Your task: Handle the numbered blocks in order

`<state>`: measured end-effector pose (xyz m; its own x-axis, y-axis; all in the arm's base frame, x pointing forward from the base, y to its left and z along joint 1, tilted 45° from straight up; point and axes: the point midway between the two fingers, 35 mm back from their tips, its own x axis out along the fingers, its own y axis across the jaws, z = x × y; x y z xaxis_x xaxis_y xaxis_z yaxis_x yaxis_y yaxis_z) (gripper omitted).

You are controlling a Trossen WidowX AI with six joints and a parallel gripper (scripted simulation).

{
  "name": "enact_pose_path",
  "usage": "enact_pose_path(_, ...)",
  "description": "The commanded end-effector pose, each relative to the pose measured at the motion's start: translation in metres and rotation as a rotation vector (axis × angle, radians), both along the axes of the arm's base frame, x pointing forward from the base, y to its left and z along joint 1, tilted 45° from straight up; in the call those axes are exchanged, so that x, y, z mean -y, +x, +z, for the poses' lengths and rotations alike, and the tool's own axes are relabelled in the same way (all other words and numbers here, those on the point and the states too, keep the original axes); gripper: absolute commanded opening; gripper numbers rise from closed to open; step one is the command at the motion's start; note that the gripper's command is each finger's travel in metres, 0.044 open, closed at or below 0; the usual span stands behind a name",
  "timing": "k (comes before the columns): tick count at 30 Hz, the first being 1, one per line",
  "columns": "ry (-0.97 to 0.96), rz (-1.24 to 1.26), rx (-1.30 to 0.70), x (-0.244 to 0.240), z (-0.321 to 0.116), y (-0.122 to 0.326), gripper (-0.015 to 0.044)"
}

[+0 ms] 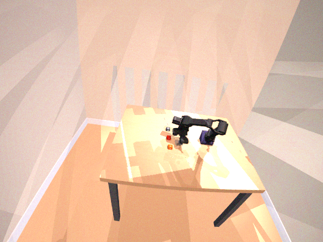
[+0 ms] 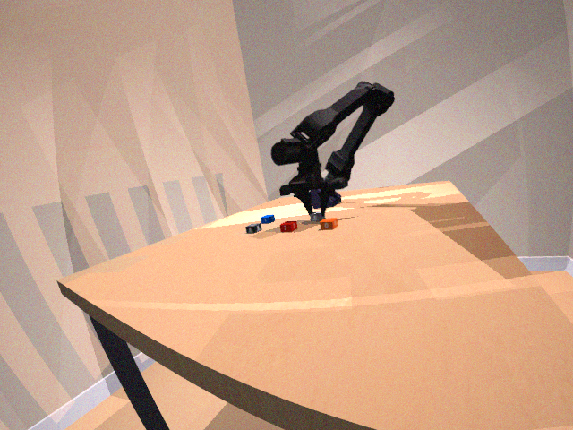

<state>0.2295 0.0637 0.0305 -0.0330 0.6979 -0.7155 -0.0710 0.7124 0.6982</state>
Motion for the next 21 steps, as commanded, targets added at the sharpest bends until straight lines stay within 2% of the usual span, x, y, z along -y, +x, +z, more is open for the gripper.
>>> enact_pose_path(1, 0.003, -0.004, -0.004, -0.001, 0.000, 0.000, 0.0120)
enact_pose_path(21, 0.003, -0.004, -0.004, 0.010, 0.011, 0.001, 0.0120)
